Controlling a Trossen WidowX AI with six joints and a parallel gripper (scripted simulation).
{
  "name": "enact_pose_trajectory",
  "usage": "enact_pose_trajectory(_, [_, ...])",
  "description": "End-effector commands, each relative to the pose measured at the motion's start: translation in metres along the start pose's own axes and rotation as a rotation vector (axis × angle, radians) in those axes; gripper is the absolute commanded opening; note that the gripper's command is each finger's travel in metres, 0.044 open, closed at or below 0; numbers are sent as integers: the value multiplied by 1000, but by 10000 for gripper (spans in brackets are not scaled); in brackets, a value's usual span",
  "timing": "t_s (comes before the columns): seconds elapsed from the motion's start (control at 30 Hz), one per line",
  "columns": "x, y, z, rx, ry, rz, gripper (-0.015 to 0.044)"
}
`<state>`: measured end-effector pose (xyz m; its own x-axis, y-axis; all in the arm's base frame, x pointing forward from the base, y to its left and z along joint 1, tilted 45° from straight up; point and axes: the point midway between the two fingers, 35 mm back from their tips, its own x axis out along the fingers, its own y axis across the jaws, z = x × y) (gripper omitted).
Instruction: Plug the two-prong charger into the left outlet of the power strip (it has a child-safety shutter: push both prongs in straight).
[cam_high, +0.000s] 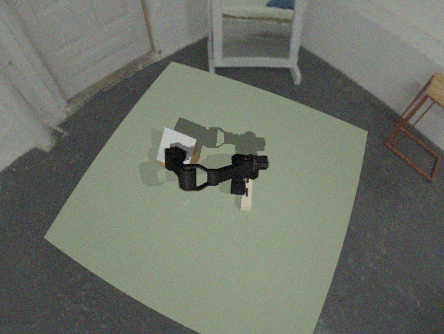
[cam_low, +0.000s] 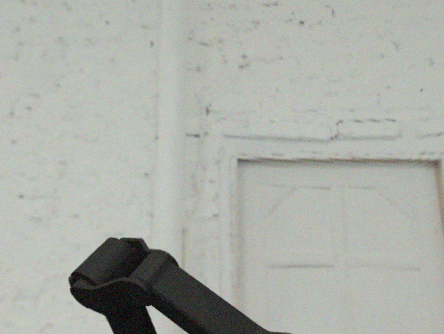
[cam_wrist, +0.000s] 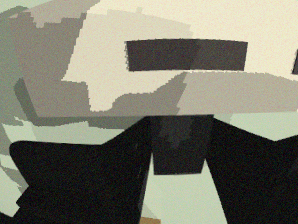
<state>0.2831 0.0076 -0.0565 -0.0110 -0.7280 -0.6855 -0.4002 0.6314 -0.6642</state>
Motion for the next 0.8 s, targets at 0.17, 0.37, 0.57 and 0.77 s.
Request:
enact_pose_trajectory(0.17, [-2, 0, 6, 12, -18, 4, 0])
enact_pose_trajectory(0.37, [-3, 0, 7, 12, -18, 4, 0])
enact_pose_trajectory(0.57, [-4, 0, 7, 12, -18, 4, 0])
enact_pose_trajectory(0.77, [-4, 0, 8, 12, -18, 4, 0])
